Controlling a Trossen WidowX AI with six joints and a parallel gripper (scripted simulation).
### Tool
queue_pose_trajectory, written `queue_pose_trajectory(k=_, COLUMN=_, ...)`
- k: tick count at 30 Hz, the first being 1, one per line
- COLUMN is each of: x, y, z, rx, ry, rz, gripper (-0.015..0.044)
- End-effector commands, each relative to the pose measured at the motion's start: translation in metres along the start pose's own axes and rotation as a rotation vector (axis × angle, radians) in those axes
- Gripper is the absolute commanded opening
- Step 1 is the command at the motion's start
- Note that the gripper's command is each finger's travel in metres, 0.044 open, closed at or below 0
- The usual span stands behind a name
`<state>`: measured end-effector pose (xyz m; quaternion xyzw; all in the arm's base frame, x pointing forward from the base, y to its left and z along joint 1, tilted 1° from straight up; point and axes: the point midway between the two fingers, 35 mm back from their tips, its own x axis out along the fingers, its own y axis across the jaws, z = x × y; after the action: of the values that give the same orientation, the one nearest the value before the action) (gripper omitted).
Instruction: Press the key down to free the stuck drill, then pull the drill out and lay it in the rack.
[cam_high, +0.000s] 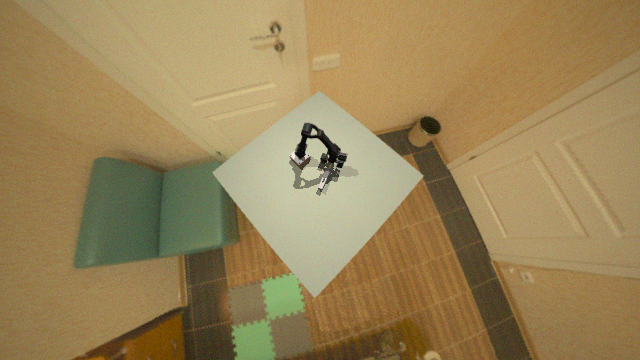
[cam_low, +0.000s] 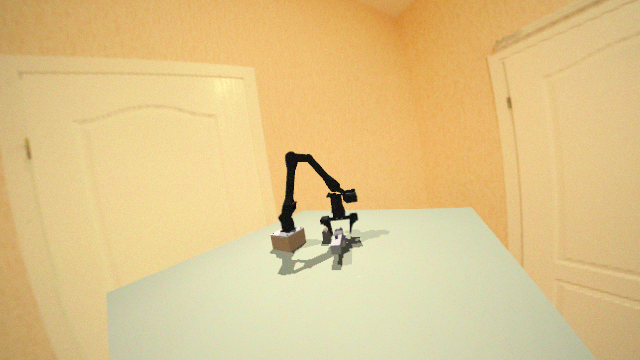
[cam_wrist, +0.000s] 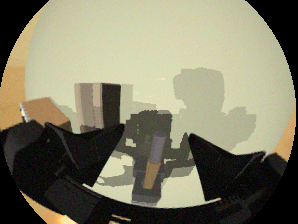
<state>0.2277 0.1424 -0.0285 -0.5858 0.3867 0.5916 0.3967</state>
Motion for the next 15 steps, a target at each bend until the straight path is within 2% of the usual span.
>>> queue_pose_trajectory(k=1, x=0.0009, y=0.0002, z=-0.0028, rx=-0.001, ry=0.000, rz=0.002, gripper=0.0440)
queue_pose_trajectory(k=15, x=0.0025, y=-0.0005, z=-0.0084, rx=-0.001, ry=0.000, rz=0.002, gripper=0.0440)
